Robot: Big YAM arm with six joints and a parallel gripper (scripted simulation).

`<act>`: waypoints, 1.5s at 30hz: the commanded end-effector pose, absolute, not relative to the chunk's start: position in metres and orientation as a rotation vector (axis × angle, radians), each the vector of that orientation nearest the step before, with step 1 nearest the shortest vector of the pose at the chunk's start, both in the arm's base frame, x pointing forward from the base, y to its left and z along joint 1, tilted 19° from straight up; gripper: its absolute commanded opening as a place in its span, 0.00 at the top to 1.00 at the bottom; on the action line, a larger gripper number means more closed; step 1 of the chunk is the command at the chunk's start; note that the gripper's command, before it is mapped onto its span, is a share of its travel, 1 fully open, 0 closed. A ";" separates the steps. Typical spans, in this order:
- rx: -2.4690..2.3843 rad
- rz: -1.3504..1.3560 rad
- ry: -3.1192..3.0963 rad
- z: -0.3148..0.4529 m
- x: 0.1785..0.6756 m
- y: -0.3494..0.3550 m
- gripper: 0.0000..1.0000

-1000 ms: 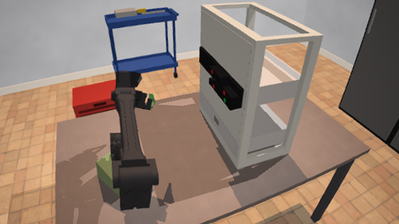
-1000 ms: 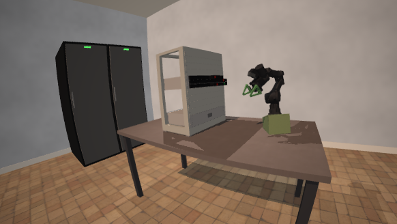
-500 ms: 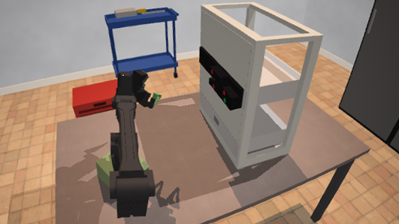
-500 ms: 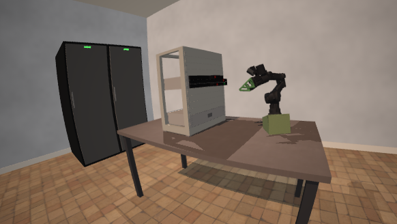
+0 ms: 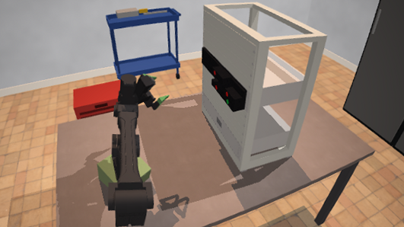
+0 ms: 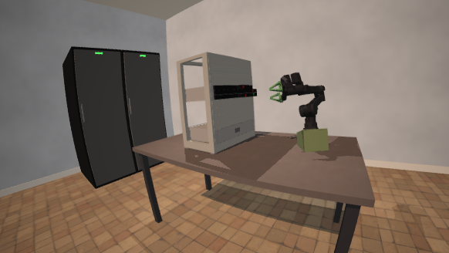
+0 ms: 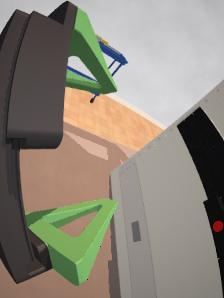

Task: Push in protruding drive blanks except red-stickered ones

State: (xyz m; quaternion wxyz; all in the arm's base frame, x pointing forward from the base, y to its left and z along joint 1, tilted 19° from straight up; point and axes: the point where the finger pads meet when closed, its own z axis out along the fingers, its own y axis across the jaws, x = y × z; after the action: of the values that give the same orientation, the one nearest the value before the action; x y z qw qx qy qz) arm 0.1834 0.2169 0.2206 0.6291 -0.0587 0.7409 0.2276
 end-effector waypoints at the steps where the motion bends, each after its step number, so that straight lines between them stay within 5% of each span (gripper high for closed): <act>1: 0.030 0.627 1.629 0.243 0.189 0.209 0.00; 45: 0.848 1.014 1.214 0.278 0.196 0.106 0.00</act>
State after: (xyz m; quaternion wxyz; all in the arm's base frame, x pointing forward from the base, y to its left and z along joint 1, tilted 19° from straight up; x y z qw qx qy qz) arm 0.1962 0.1150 0.2708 0.6314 0.3427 0.5527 0.4225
